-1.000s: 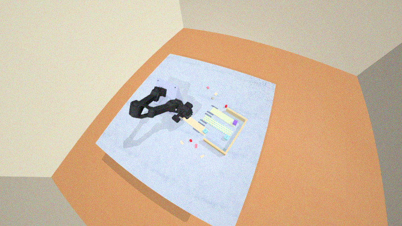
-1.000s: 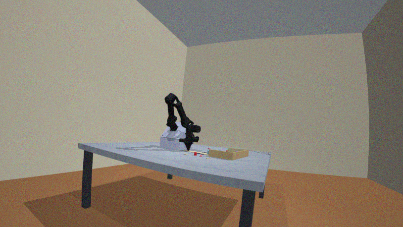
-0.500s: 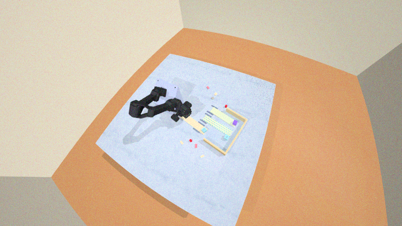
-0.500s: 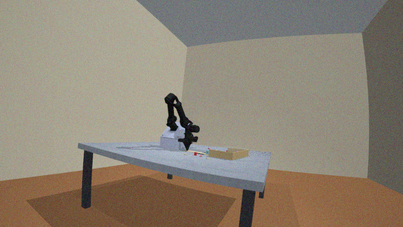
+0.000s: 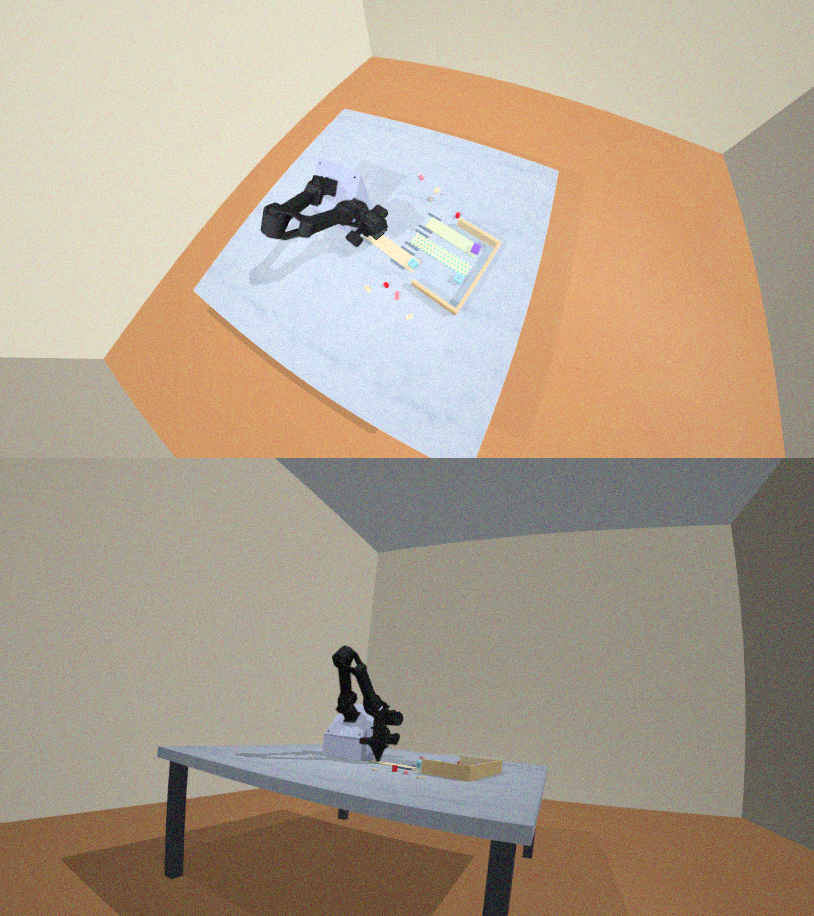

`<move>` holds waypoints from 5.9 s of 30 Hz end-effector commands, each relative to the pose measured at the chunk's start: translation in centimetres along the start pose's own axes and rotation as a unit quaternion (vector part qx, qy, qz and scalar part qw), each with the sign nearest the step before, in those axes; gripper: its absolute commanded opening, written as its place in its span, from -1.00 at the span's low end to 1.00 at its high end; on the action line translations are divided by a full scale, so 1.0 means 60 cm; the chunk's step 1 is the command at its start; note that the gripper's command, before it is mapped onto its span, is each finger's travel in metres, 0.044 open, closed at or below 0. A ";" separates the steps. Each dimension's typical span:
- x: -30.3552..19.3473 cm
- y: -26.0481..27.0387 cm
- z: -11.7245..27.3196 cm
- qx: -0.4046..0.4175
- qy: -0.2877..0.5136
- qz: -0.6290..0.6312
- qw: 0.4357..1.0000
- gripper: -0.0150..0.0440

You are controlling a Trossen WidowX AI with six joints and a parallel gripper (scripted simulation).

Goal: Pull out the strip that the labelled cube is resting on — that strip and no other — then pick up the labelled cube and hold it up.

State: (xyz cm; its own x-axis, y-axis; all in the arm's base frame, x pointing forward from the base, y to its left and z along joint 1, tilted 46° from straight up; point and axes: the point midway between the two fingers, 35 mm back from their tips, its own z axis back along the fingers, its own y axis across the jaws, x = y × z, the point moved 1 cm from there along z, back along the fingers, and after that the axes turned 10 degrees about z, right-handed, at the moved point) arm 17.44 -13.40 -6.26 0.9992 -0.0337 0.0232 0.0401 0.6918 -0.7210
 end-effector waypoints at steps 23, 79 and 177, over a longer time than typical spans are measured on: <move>0.005 0.000 0.070 0.003 0.014 0.002 1.000 -0.49; 0.318 -0.057 0.098 0.002 0.010 -0.071 0.997 1.00; 0.200 -0.030 0.083 0.002 0.012 -0.070 0.998 -0.49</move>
State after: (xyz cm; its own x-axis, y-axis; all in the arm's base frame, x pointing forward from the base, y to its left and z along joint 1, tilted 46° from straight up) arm 30.34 -11.70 -1.31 0.9845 -0.1463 0.0967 0.1714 0.6854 -0.7077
